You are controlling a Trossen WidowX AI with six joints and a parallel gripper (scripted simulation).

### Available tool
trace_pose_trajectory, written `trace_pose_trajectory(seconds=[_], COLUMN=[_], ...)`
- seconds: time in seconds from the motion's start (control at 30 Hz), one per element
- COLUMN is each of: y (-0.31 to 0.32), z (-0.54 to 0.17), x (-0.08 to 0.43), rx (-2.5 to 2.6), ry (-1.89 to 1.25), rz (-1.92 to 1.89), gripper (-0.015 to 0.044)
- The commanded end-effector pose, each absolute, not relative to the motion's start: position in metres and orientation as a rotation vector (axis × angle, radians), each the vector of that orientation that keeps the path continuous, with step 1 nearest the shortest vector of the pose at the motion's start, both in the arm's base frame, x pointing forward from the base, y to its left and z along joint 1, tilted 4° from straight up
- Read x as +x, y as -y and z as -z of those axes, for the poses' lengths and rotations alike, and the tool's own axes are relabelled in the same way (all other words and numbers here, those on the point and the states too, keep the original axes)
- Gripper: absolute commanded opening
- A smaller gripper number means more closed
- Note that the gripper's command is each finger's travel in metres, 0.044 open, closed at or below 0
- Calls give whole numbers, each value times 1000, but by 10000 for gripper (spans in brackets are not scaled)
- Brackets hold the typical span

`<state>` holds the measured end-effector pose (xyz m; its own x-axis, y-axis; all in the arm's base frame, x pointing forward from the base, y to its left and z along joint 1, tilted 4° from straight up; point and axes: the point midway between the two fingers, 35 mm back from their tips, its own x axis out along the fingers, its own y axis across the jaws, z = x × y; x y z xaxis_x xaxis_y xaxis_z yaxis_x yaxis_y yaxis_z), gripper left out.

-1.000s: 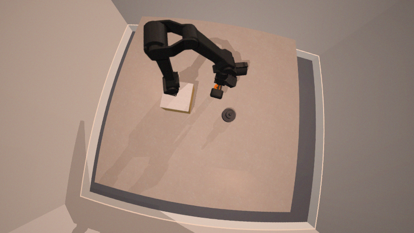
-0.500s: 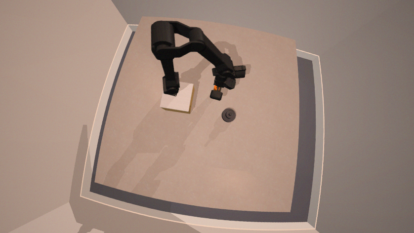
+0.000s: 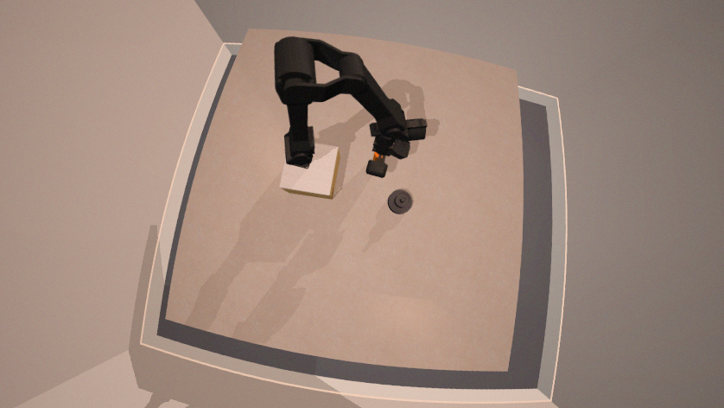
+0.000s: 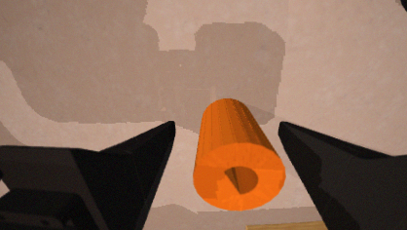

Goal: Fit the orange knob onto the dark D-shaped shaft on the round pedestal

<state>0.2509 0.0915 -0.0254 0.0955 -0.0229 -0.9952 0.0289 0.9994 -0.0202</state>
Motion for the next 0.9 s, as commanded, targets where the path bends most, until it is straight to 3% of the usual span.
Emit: trace_pose_trajectory(seconds=[0.0, 0.13, 0.37, 0.53, 0.87], y=[-91, -91, -91, -93, -99], z=[29, 29, 29, 12, -61], x=[249, 249, 249, 253, 252], rx=[-4, -4, -4, -3, -3], ry=[-1482, -1482, -1482, -1482, -1481], rz=[38, 38, 38, 37, 37], gripper=[282, 177, 131, 0, 0])
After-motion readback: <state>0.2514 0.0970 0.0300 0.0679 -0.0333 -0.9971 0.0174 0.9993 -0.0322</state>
